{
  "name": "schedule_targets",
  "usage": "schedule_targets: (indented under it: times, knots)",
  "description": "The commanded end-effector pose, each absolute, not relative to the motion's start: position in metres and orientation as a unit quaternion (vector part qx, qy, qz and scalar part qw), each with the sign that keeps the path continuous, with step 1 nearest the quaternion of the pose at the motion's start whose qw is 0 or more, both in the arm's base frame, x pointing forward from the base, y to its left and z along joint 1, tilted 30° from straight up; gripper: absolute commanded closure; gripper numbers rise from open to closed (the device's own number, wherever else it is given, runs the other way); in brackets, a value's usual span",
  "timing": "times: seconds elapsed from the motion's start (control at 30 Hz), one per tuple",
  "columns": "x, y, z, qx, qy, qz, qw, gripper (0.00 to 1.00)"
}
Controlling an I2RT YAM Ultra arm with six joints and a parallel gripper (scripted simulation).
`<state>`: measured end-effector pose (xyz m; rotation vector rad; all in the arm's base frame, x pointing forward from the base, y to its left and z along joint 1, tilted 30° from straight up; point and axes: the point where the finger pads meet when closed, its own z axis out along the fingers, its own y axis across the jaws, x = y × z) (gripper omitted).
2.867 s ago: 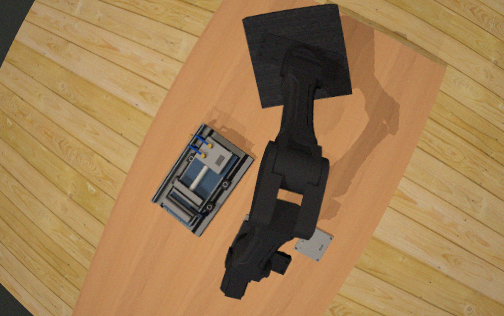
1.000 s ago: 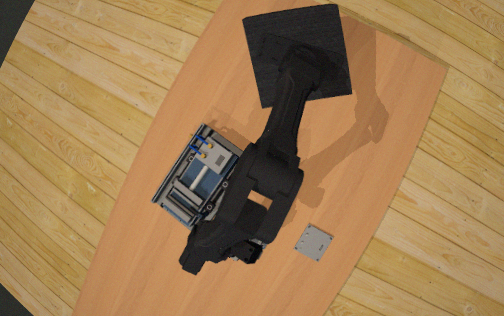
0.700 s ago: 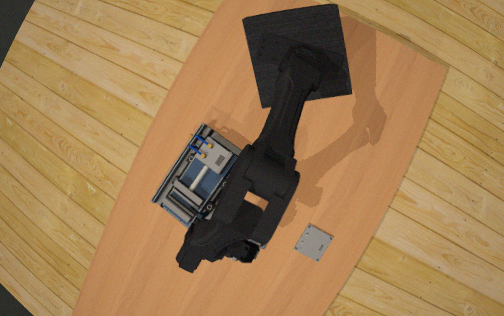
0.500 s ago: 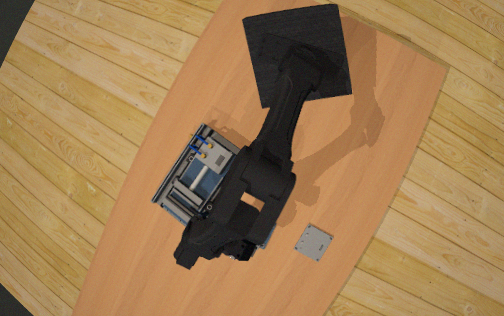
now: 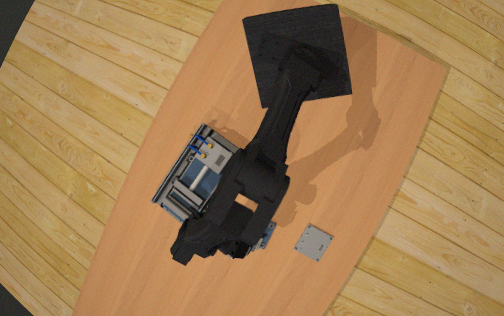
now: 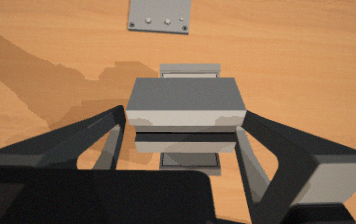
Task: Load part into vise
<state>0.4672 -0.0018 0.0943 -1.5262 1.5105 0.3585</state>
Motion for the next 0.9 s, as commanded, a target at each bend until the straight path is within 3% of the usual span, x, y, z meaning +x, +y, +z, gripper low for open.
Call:
schedule_targets:
  times: [0.0, 0.87]
  knots:
    - [0.47, -0.01, 0.115, -0.618, 0.599, 0.144, 0.489, 0.19]
    - [0.47, -0.01, 0.114, -0.612, 0.581, 0.167, 0.511, 0.19]
